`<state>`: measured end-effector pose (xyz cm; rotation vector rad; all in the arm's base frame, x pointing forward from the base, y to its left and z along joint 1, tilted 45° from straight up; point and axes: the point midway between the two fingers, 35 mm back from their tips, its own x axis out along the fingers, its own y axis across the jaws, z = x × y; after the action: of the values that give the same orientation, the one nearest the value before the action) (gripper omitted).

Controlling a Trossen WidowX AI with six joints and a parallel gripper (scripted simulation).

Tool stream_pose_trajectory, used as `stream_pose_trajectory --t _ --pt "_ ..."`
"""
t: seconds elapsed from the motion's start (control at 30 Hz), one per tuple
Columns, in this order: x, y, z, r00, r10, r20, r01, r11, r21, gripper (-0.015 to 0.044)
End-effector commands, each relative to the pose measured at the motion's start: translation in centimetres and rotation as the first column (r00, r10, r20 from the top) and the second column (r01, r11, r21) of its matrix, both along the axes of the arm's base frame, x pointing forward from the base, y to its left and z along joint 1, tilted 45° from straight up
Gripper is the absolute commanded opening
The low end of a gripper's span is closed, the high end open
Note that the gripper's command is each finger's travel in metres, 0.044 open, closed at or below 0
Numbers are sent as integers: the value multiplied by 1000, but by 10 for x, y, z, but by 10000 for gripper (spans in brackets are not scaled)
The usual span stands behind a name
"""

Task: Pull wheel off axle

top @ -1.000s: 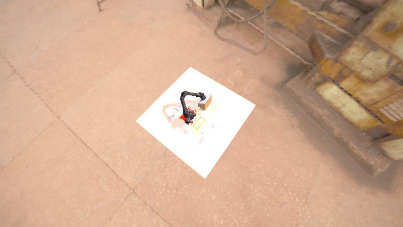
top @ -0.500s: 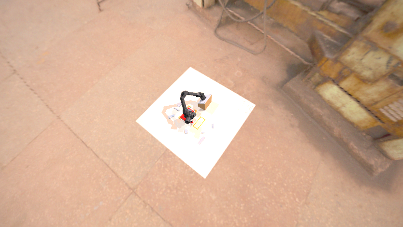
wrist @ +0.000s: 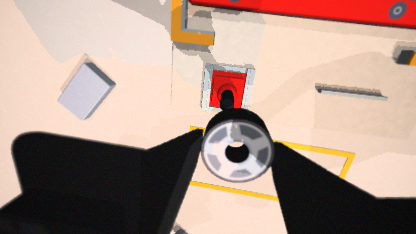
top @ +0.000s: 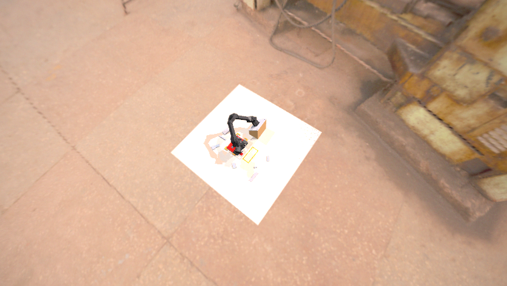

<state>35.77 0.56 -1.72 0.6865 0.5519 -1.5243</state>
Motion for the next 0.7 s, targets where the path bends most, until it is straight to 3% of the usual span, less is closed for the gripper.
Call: stream_pose_trajectory --t 0.0,0.67 --pt "-7 15 -13 1000 6 -6 -6 1000 5 0" --pt "-43 67 -61 1000 0 3 0 1000 9 0"
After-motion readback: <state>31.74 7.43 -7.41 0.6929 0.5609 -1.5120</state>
